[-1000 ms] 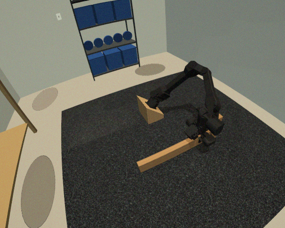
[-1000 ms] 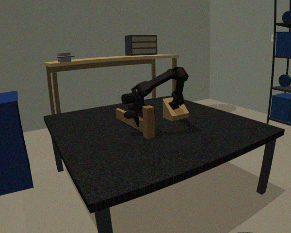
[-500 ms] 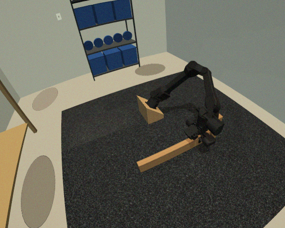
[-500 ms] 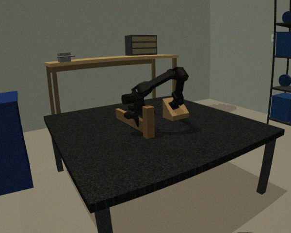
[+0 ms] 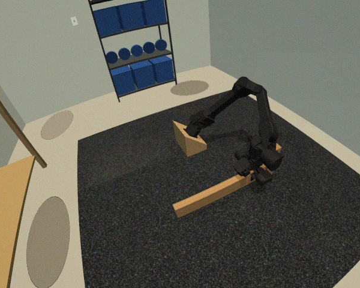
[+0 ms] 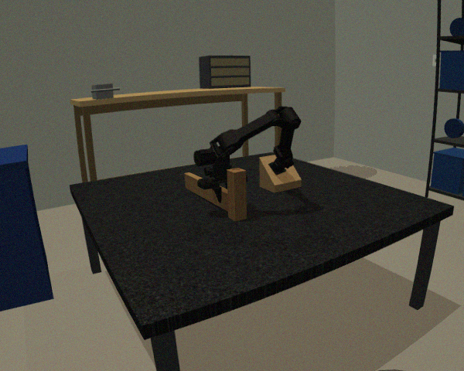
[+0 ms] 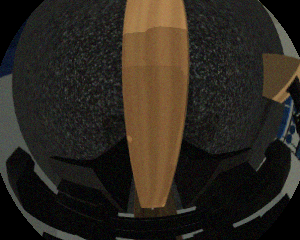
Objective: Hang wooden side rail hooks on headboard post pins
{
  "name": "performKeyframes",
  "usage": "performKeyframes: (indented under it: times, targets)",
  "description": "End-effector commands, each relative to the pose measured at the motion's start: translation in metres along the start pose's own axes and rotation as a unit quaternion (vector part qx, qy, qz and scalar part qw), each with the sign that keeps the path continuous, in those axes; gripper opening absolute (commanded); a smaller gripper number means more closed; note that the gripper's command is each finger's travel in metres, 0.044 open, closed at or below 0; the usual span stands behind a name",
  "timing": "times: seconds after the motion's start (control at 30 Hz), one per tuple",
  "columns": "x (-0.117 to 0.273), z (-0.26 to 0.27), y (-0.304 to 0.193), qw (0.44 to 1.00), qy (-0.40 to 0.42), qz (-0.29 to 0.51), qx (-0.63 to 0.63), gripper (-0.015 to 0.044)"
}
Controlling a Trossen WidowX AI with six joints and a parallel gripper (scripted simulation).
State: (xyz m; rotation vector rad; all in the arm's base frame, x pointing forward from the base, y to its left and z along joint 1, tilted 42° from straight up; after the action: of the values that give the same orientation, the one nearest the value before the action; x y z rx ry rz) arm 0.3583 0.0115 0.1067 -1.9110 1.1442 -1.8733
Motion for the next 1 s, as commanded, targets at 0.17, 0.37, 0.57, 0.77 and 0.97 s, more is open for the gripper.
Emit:
performKeyframes:
  times: [0.17,0.37,0.57,0.77,0.97]
  targets:
    - [0.000,0.000,0.000,1.000,0.000,0.000,0.000,0.0157]
    - [0.000,0.000,0.000,1.000,0.000,0.000,0.000,0.0315]
    - [0.037,0.000,0.001,1.000,0.002,0.003,0.004,0.0440]
    - [0.040,0.000,0.001,1.000,0.002,0.003,0.004,0.0440]
    - [0.040,0.007,0.028,1.000,0.002,0.002,0.004,0.0440]
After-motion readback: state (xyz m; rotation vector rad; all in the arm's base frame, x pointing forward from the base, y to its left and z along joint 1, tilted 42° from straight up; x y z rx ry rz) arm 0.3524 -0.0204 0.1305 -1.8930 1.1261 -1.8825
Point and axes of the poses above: the point midway between the two fingers, 35 mm back from their tips, its own x axis back along the fingers, its own z axis across the jaws, y = z × x, the point moved 5 cm from there along x, back along the fingers, and after that the axes turned 14 degrees about -x, right-handed, at the moved point
